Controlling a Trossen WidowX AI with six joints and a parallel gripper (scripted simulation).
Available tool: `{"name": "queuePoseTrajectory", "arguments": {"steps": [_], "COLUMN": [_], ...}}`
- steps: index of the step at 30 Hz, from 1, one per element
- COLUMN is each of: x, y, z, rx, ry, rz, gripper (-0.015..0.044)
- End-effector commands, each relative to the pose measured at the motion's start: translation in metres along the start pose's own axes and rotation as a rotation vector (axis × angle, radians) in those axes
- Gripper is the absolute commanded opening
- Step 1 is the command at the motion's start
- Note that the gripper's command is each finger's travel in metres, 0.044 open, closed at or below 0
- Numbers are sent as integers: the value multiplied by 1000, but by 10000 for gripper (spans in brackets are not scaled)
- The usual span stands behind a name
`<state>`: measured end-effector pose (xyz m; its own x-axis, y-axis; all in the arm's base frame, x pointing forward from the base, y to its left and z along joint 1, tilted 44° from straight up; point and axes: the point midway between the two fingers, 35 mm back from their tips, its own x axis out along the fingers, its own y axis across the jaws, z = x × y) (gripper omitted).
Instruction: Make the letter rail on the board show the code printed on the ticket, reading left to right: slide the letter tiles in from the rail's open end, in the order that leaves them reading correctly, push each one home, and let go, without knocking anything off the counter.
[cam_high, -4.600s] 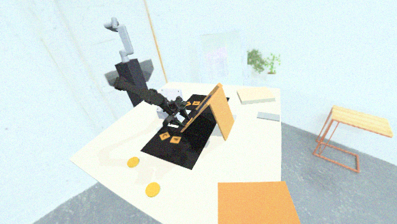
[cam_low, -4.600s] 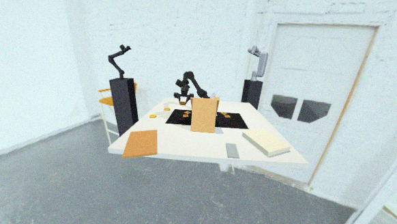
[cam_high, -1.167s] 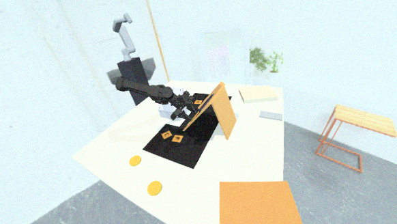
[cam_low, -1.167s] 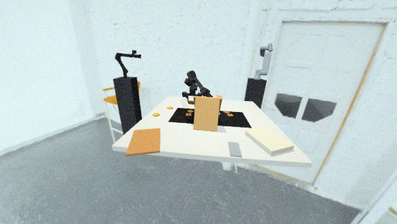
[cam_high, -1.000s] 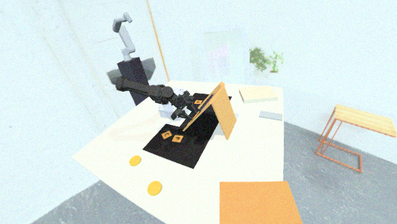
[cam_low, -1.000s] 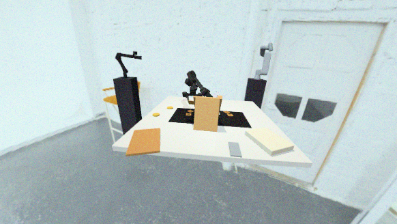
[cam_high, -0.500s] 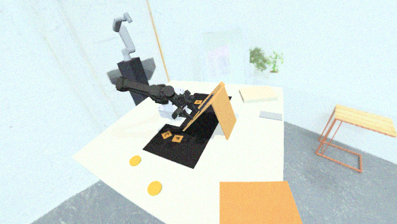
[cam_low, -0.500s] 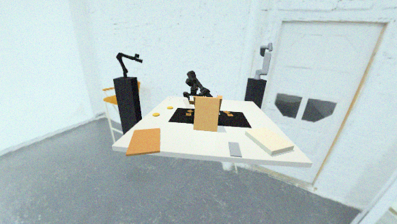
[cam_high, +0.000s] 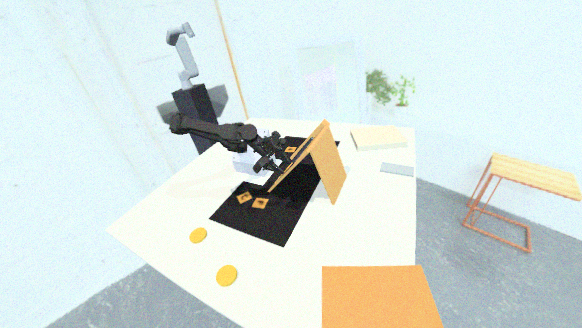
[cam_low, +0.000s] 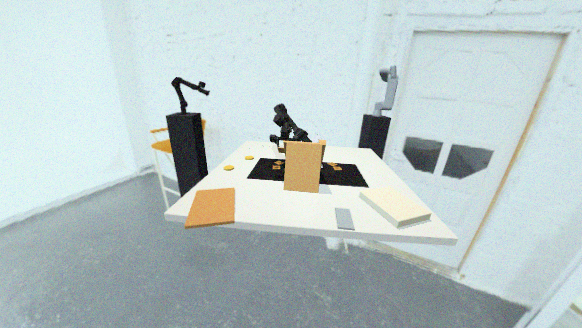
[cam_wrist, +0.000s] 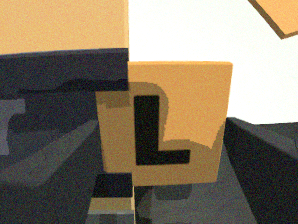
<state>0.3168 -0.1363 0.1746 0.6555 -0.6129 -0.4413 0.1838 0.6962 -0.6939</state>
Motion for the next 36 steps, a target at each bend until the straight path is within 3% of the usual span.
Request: {"name": "queuePoseTrajectory", "arguments": {"steps": [1, 36], "x": [0, 1], "y": [1, 19], "z": [0, 0], "rx": [4, 4], "ry": [2, 3], "rz": [-5, -4], "gripper": [0, 0]}}
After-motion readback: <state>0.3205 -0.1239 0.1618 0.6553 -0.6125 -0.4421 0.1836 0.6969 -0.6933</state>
